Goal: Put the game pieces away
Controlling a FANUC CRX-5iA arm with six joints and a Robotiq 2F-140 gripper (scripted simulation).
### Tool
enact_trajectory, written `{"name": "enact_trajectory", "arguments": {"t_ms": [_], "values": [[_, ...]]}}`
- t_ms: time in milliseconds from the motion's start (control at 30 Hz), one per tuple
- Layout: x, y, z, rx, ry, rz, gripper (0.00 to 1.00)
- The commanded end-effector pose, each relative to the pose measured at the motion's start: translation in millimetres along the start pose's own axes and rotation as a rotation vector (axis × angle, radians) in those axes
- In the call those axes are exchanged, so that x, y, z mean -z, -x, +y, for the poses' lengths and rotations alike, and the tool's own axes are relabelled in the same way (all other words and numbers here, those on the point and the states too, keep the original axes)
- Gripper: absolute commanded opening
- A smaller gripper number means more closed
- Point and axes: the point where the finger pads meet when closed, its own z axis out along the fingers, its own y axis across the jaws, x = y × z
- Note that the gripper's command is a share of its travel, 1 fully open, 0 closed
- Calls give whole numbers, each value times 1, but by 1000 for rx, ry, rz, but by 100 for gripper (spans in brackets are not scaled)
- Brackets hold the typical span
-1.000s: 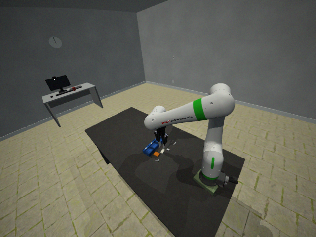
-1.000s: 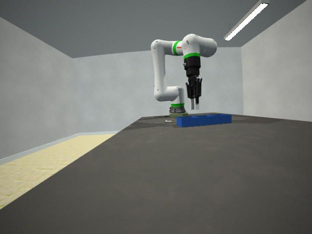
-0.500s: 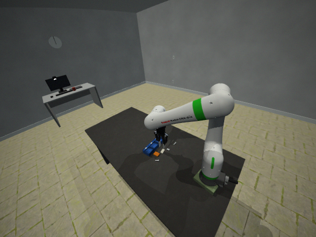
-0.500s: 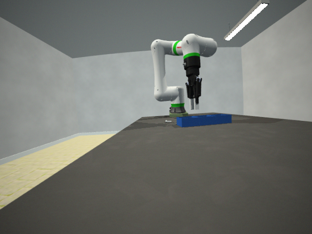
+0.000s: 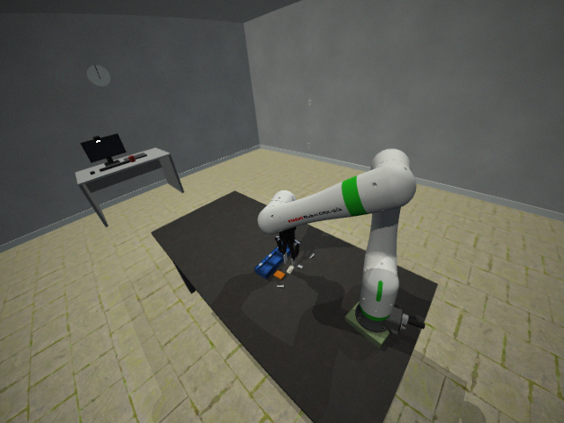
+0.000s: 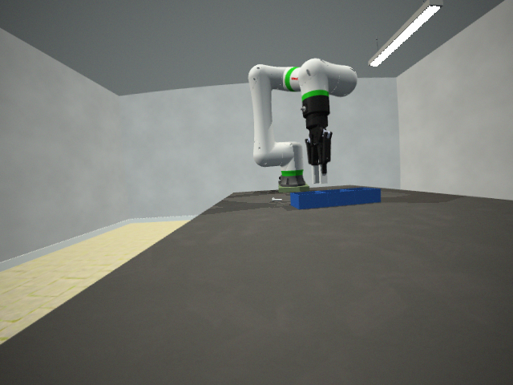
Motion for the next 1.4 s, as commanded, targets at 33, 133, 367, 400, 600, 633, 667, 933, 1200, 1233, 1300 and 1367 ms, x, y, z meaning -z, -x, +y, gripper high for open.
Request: {"name": "enact_trajectory", "arguments": {"t_ms": [33, 133, 367, 400, 600, 633, 667, 933, 1200, 1233, 1300, 1367], "values": [[-17, 0, 0, 0, 1, 0, 25], [-29, 0, 1, 0, 1, 0, 25], [-44, 0, 1, 0, 1, 0, 25], [-44, 0, 1, 0, 1, 0, 25], [-52, 0, 1, 0, 1, 0, 25], [-53, 0, 1, 0, 1, 0, 25], [-54, 0, 1, 0, 1, 0, 25], [-56, 0, 1, 0, 1, 0, 25], [-56, 0, 0, 0, 1, 0, 13], [-56, 0, 0, 0, 1, 0, 13], [-56, 0, 0, 0, 1, 0, 13], [-56, 0, 0, 0, 1, 0, 13]]}}
